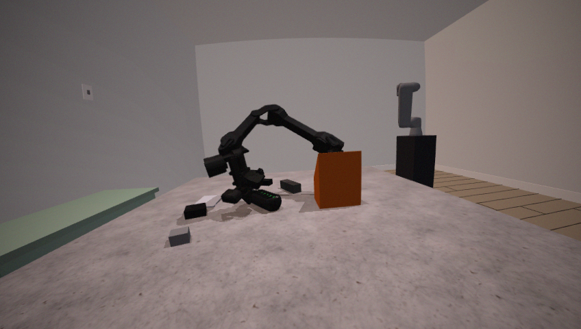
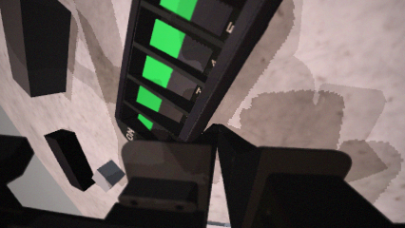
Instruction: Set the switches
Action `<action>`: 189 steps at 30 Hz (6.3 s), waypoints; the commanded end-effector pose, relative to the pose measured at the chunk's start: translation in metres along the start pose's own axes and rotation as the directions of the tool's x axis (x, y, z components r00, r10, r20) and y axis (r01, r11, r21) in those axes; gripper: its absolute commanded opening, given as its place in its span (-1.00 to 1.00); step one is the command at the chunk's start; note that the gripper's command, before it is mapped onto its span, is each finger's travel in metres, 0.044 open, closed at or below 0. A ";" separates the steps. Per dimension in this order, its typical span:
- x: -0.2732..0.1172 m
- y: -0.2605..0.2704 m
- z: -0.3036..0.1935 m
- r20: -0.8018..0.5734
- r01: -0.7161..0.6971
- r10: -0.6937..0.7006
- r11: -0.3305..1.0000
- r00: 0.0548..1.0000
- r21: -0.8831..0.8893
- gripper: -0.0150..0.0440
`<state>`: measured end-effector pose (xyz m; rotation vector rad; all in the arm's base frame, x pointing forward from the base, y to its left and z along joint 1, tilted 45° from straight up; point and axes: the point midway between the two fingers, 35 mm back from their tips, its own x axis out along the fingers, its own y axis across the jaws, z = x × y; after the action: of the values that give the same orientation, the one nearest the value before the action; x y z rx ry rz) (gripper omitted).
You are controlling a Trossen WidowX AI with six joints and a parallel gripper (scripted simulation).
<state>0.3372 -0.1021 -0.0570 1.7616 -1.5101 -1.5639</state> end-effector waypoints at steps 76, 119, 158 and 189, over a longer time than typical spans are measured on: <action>-0.034 0.072 0.117 -0.103 0.471 -0.482 0.752 0.870 0.460 -0.49; -0.033 0.075 0.125 -0.122 -0.416 -0.513 -0.794 0.850 0.444 -0.49; -0.030 0.078 0.129 -0.121 -0.495 -0.505 -0.723 0.855 -0.482 -0.49; -0.049 0.044 0.019 0.100 -0.095 -0.191 0.031 0.976 0.995 -0.49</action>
<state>0.2729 -0.0625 -0.0058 1.9578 -3.8615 0.7207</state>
